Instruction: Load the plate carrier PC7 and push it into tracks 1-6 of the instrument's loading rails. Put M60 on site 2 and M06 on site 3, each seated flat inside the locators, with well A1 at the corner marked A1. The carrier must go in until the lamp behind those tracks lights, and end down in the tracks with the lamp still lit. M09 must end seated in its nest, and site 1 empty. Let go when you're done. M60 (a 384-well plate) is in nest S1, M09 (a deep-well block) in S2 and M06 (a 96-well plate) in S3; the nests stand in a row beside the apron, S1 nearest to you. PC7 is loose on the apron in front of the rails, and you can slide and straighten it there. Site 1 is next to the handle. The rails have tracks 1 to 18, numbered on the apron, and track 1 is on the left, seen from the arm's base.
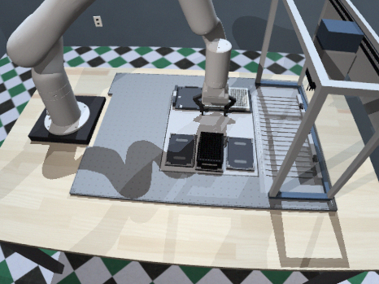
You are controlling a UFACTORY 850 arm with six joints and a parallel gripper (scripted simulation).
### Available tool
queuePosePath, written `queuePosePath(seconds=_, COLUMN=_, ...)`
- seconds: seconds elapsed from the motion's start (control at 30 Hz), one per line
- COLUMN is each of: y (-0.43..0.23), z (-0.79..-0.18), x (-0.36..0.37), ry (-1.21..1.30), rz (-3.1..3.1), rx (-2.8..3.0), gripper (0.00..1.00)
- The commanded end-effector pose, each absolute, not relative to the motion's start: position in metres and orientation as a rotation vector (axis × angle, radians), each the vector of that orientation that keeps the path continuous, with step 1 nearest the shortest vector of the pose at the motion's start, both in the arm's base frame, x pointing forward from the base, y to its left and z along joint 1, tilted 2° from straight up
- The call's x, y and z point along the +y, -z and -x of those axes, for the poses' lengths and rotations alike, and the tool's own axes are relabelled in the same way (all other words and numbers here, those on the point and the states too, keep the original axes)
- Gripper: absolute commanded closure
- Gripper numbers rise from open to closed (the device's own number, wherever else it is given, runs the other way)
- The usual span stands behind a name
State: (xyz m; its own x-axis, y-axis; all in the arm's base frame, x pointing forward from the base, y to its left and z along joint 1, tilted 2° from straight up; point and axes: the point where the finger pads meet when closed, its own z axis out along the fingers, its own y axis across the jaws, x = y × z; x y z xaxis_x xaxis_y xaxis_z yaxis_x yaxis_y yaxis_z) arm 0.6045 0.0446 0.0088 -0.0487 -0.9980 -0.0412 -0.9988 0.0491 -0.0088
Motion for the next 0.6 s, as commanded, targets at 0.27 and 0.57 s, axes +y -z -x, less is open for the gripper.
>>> queuePosePath(seconds=0.27, y=-0.0095, z=-0.6052, x=0.0388, ry=-0.032, rz=2.140, rx=2.248, gripper=0.00)
queuePosePath(seconds=0.57, y=-0.0093, z=-0.6050, x=0.0348, ry=-0.032, rz=2.140, rx=2.248, gripper=0.00)
